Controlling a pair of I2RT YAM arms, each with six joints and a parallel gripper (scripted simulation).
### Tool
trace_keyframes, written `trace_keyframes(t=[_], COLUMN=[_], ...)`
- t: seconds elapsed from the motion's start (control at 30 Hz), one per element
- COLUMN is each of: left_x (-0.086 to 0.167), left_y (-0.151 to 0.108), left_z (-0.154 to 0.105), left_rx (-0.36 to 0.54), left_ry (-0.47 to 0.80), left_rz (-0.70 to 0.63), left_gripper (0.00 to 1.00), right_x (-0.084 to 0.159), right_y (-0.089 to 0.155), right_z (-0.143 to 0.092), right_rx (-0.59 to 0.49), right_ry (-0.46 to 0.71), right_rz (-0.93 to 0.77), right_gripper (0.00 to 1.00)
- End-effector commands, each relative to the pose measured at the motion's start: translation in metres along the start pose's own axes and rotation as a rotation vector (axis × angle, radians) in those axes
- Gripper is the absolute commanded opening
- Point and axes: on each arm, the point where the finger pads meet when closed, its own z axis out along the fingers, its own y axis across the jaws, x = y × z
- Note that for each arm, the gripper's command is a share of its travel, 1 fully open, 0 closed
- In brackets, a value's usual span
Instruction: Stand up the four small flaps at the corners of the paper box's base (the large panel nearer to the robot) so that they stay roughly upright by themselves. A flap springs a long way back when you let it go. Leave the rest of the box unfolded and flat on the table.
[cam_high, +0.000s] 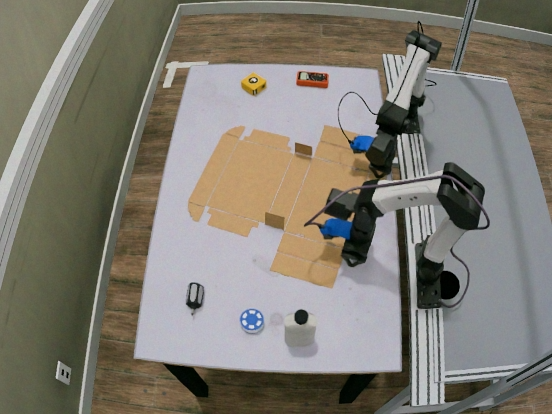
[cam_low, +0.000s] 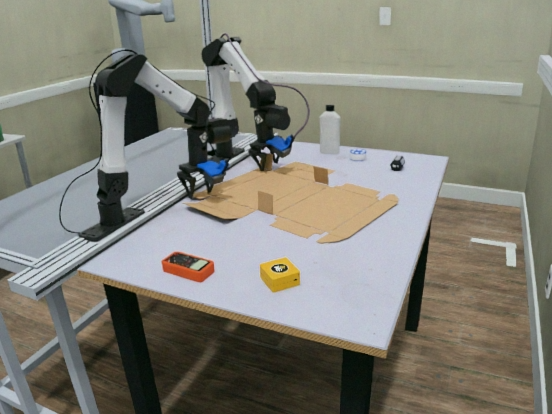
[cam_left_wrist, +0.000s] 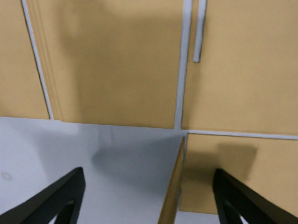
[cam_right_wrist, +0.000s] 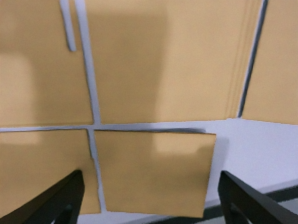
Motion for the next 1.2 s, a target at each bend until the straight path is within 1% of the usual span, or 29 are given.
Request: trace_keyframes(t=[0.0, 0.03, 0.2, 0.47, 0.5, 0.57, 0.6, 0.7, 0.8, 0.93, 1.0, 1.1, 1.17], left_x=[0.001, 0.001, 0.001, 0.001, 0.001, 0.001, 0.001, 0.001, 0.001, 0.001, 0.001, 0.001, 0.001], left_y=[0.002, 0.002, 0.002, 0.002, 0.002, 0.002, 0.002, 0.002, 0.002, 0.002, 0.002, 0.002, 0.002], left_z=[0.008, 0.008, 0.008, 0.008, 0.008, 0.008, 0.008, 0.008, 0.008, 0.008, 0.008, 0.008, 0.008], left_rx=[-0.026, -0.026, -0.026, -0.027, -0.027, -0.027, -0.027, -0.027, -0.027, -0.027, -0.027, -0.027, -0.027], left_ry=[0.007, 0.007, 0.007, 0.008, 0.008, 0.008, 0.008, 0.008, 0.008, 0.008, 0.008, 0.008, 0.008], left_rz=[-0.011, -0.011, -0.011, -0.010, -0.010, -0.010, -0.010, -0.010, -0.011, -0.011, -0.011, -0.011, -0.011], left_gripper=[0.76, 0.76, 0.76, 0.76, 0.76, 0.76, 0.76, 0.76, 0.76, 0.76, 0.76, 0.76, 0.76], right_x=[-0.004, 0.000, -0.001, -0.002, -0.003, -0.005, -0.005, -0.003, -0.003, -0.004, -0.004, -0.006, -0.006], right_y=[0.007, 0.002, 0.001, 0.001, 0.010, 0.013, 0.012, 0.004, 0.001, 0.006, 0.003, 0.008, 0.006], right_z=[-0.008, -0.007, -0.008, -0.016, -0.024, -0.026, -0.026, -0.015, -0.012, -0.015, -0.010, -0.011, -0.008], right_rx=[-0.078, -0.077, -0.090, -0.167, -0.197, -0.204, -0.203, -0.170, -0.163, -0.192, -0.186, -0.202, -0.196], right_ry=[-0.003, -0.005, -0.006, -0.003, -0.011, -0.016, -0.016, -0.008, -0.007, -0.009, -0.006, -0.008, -0.007], right_rz=[0.004, -0.009, -0.008, -0.006, -0.007, -0.006, -0.006, -0.005, -0.004, -0.006, -0.006, -0.006, -0.005], right_gripper=[0.76, 0.76, 0.76, 0.76, 0.76, 0.76, 0.76, 0.76, 0.76, 0.76, 0.76, 0.76, 0.76])
